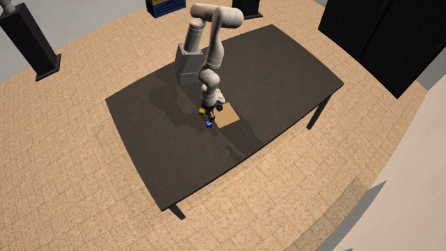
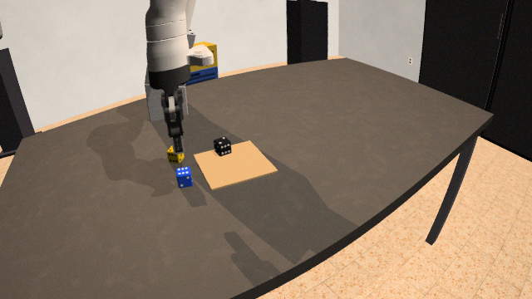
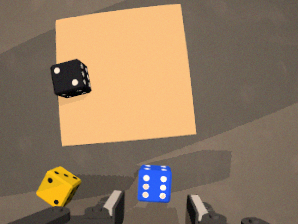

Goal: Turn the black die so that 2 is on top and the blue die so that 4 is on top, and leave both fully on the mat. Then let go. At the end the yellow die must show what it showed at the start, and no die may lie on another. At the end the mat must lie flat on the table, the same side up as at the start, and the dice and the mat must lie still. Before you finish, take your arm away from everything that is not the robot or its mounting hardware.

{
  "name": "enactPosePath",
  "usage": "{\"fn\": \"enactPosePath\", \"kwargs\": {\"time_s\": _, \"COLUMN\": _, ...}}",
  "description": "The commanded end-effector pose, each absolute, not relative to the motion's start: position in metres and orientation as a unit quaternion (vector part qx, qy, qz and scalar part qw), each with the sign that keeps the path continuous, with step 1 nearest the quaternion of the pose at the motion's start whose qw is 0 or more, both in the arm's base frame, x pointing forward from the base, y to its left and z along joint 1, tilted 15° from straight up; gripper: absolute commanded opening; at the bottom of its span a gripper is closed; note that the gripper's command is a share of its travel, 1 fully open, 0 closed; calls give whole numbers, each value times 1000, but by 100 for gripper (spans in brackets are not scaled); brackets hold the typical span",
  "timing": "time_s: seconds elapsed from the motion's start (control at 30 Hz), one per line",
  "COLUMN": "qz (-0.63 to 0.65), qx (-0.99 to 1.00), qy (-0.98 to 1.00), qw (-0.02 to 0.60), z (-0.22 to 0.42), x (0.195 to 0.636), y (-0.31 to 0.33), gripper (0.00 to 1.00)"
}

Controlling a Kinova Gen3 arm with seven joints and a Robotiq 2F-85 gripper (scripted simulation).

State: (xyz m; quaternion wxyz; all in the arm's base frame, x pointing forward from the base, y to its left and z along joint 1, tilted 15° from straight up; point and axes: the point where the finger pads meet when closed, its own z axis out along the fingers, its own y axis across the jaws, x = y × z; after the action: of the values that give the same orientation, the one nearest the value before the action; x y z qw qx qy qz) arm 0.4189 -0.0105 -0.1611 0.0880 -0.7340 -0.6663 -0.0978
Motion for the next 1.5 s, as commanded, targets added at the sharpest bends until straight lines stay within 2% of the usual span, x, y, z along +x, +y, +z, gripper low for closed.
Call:
{"fn": "enactPosePath", "kwargs": {"time_s": 0.0, "qz": -97, "qx": -735, "qy": -665, "qw": 89, "z": -165, "x": 418, "y": -10, "gripper": 46}}
{"fn": "enactPosePath", "kwargs": {"time_s": 1.47, "qz": -97, "qx": -735, "qy": -665, "qw": 89, "z": -205, "x": 419, "y": 0, "gripper": 46}}
